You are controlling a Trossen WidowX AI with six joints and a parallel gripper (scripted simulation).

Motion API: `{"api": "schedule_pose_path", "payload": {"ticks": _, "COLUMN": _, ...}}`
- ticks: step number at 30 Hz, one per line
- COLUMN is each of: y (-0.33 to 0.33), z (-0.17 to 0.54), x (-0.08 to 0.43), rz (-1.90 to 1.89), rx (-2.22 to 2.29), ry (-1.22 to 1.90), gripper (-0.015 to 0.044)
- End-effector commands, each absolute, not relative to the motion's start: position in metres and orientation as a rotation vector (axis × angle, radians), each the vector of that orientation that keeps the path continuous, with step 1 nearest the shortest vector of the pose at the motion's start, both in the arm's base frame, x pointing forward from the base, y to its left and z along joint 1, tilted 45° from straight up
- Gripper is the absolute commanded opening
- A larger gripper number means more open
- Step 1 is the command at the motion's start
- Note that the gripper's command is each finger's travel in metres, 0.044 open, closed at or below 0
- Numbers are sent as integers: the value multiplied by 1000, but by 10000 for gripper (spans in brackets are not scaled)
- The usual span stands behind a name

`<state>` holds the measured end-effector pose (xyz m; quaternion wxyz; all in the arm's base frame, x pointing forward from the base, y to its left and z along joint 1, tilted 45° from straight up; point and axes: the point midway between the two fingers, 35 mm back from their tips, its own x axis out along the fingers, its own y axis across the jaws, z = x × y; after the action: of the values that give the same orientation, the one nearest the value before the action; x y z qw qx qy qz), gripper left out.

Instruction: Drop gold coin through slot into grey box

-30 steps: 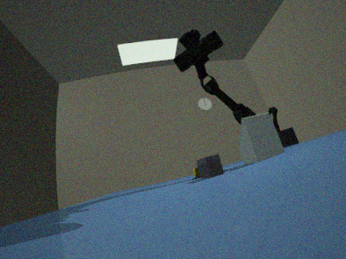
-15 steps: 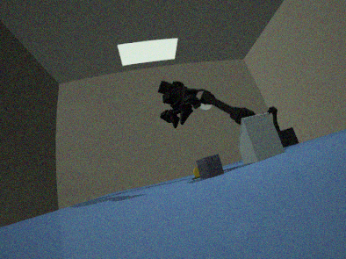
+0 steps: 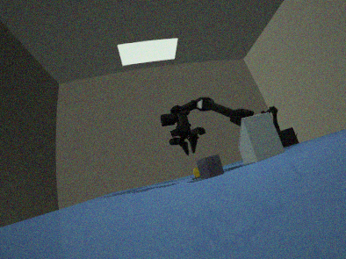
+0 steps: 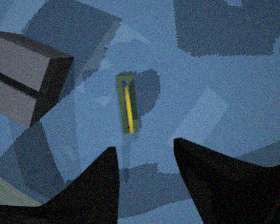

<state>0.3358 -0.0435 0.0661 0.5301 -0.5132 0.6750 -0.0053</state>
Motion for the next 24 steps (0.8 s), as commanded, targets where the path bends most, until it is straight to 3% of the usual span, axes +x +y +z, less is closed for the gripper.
{"api": "schedule_pose_path", "payload": {"ticks": 1, "y": -61, "z": 49, "x": 334, "rz": -14, "rx": -1234, "ry": 1628, "gripper": 161}}
{"api": "schedule_pose_path", "payload": {"ticks": 24, "y": -89, "z": 19, "x": 337, "rz": -15, "rx": -1235, "ry": 1629, "gripper": 161}}
